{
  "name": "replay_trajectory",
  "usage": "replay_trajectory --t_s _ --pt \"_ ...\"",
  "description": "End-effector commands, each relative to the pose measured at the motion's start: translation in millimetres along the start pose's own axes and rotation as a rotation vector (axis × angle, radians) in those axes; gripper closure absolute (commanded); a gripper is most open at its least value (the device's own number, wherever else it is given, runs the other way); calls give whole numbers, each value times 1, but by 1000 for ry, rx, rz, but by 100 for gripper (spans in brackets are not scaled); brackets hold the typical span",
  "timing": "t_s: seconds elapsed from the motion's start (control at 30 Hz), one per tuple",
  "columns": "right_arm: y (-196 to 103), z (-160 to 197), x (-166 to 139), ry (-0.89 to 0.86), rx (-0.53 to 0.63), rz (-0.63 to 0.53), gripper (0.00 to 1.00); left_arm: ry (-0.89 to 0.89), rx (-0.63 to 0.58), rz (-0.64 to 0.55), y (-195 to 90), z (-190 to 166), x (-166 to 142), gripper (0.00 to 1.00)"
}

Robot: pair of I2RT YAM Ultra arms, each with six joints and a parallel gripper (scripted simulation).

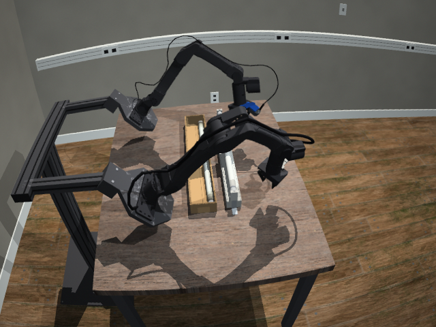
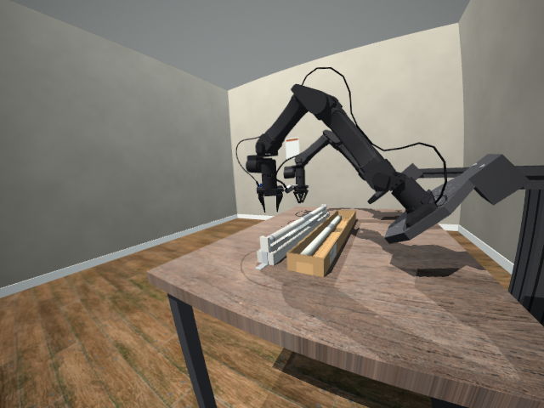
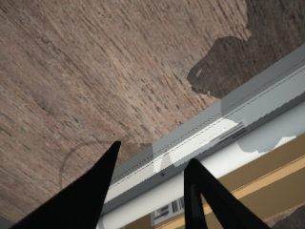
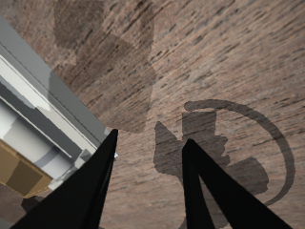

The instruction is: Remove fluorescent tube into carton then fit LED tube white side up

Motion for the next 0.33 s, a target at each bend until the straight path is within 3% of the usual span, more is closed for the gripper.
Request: replay_trajectory --t_s 0.0,0.03,0.07,0.13,0.3 --pt "-26 -31 14 176 -102 -207 51 -187 166 -148 -22 24 12 51" --pt "-32 -41 14 210 -119 -231 51 -215 175 -174 -26 26 15 51" --pt "-15 -19 7 196 -81 -216 51 -206 160 -163 -15 12 11 51" --pt "-30 -35 3 239 -137 -253 51 -222 182 -189 -23 13 12 51" --pt "-30 -35 3 239 -137 -253 51 -222 182 -189 -23 13 12 51"
Point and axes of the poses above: on each arm, the point where the finger pads meet when closed, its own y axis out along the fingers, its own z axis across the jaws, x = y × z, the point moved 6 cm from there along -y, back along the fingers, and after that the axes turned 3 degrees about y, right-handed, at the moved point
